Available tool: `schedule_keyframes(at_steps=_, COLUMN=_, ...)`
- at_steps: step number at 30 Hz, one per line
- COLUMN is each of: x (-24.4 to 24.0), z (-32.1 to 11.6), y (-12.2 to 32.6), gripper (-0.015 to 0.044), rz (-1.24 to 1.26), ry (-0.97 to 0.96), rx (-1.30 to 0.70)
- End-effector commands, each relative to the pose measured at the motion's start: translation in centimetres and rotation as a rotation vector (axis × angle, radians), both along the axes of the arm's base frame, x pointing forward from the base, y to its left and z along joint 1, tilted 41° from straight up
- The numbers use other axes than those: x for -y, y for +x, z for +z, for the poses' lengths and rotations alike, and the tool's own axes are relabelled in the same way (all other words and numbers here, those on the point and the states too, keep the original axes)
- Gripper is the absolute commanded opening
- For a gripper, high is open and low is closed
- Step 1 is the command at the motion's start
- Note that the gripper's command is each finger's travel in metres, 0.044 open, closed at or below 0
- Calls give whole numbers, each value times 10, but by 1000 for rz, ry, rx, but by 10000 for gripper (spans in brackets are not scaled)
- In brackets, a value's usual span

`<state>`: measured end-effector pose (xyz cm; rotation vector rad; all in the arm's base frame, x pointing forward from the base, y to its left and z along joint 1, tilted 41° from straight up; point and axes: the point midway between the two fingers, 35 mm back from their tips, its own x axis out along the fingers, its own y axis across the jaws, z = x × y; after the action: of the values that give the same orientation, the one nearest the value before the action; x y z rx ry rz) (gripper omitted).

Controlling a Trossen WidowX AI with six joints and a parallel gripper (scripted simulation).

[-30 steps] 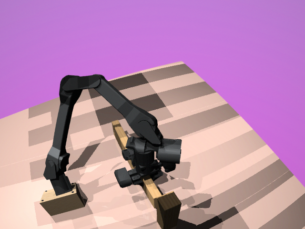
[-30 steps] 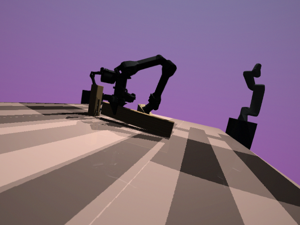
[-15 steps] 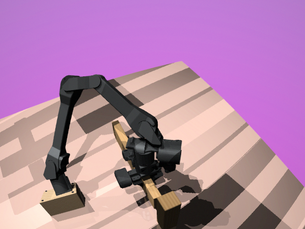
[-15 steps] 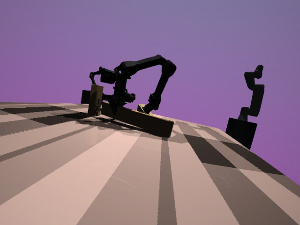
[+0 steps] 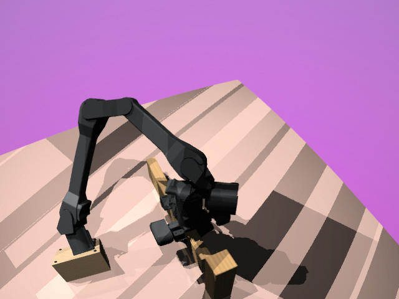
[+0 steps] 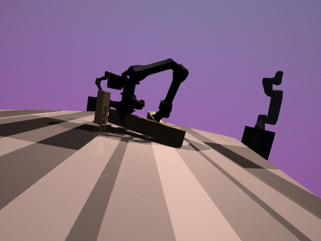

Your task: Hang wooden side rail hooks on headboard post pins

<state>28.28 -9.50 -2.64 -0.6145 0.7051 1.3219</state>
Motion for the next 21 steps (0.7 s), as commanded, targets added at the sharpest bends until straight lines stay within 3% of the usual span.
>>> schedule_keyframes(at_steps=1, x=6, z=2, y=2, gripper=0, rz=-5, ry=-11, rx=9)
schedule_keyframes(at_steps=21, x=8, z=0, y=2, gripper=0, rz=-5, ry=-11, rx=9)
